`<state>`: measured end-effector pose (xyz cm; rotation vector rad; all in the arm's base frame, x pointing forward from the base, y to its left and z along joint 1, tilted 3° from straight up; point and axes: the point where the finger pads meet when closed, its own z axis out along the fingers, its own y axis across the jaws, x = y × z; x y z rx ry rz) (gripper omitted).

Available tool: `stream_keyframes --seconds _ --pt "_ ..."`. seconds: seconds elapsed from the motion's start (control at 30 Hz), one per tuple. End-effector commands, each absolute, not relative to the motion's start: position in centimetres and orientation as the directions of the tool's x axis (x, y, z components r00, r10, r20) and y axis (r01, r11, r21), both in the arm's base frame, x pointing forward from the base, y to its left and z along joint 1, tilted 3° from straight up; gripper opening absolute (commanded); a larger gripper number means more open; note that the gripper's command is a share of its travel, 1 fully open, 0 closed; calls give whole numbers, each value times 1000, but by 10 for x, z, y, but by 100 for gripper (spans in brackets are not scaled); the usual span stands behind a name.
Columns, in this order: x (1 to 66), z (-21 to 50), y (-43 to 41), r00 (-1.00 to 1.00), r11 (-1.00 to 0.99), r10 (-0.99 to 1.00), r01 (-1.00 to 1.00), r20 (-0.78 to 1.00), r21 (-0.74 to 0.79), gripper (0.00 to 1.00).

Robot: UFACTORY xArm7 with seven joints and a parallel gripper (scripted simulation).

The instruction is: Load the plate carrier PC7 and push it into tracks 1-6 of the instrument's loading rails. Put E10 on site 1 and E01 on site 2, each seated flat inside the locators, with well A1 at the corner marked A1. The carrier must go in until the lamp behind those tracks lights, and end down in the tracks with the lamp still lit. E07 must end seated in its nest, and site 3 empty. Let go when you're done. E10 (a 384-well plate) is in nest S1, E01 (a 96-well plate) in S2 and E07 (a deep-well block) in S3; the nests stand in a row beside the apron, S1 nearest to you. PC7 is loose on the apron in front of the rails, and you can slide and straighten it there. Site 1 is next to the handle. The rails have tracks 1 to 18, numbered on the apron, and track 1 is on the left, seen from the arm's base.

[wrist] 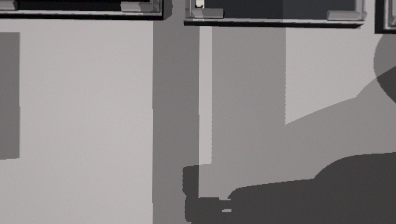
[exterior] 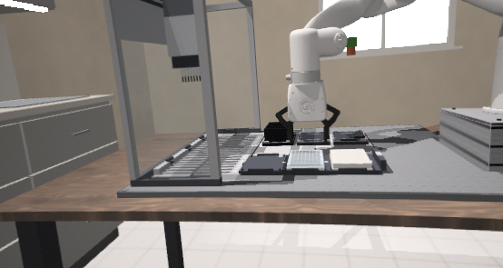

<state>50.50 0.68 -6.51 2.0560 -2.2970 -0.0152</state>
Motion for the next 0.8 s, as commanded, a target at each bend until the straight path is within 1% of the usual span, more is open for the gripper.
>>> stream_keyframes --seconds 0.0,0.77 --pt "507 -57 7 -109 111 -993 -993 36 43 100" --pt "509 -22 8 -109 111 -993 -993 37 43 100"
